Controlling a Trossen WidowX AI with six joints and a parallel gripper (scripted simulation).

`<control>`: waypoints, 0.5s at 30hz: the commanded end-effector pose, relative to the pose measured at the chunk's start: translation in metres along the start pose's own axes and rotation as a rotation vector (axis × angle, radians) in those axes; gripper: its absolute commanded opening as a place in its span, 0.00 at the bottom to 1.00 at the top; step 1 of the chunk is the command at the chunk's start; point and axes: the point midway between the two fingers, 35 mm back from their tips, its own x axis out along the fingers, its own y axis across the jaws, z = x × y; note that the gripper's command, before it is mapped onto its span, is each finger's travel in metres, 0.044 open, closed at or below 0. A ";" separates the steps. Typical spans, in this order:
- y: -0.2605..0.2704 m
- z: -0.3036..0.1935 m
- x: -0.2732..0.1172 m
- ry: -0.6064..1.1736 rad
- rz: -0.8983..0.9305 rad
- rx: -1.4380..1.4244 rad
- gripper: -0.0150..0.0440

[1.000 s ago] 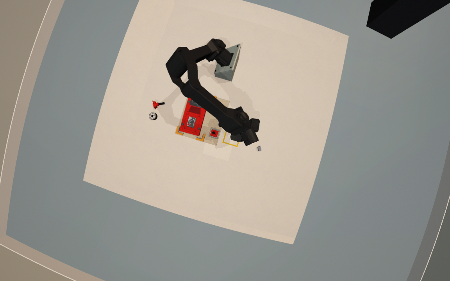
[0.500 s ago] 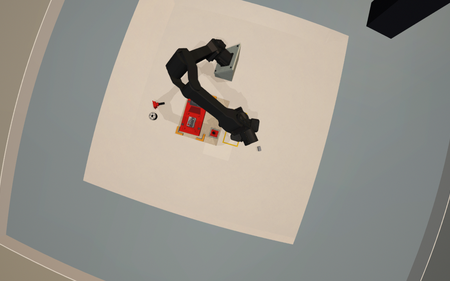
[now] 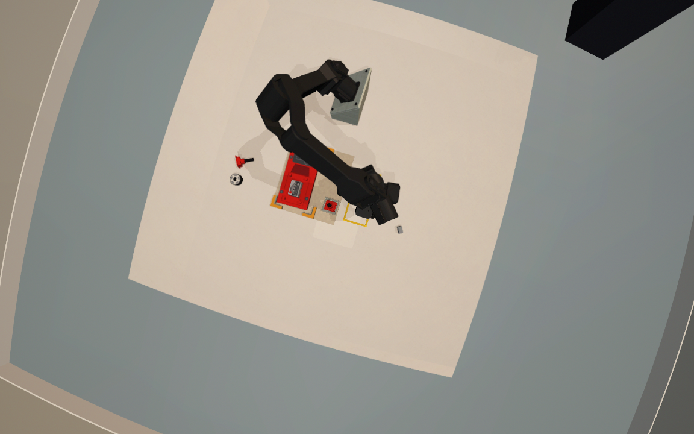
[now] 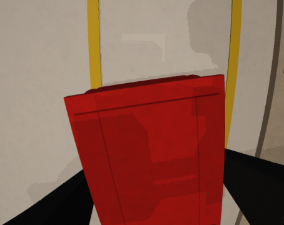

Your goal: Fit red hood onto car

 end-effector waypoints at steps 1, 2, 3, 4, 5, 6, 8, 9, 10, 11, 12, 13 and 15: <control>0.001 0.001 -0.007 -0.004 0.004 0.003 0.44; 0.001 0.001 -0.010 -0.004 0.004 0.003 0.40; 0.001 0.001 -0.012 -0.004 0.005 0.003 0.35; 0.001 0.001 -0.014 -0.004 0.005 0.003 0.31; 0.001 0.001 -0.016 -0.004 0.005 0.003 0.26; 0.001 0.001 -0.020 -0.004 0.005 0.003 0.25; 0.001 0.001 -0.027 -0.004 0.005 0.003 0.25; 0.001 0.001 -0.031 -0.004 0.005 0.003 0.25; 0.001 0.001 -0.035 -0.004 0.005 0.003 0.25; 0.001 0.001 -0.038 -0.004 0.006 0.003 0.25; 0.001 0.001 -0.042 -0.004 0.006 0.003 0.25; 0.001 0.001 -0.046 -0.004 0.006 0.003 0.25; 0.001 0.001 -0.054 -0.004 0.006 0.003 0.25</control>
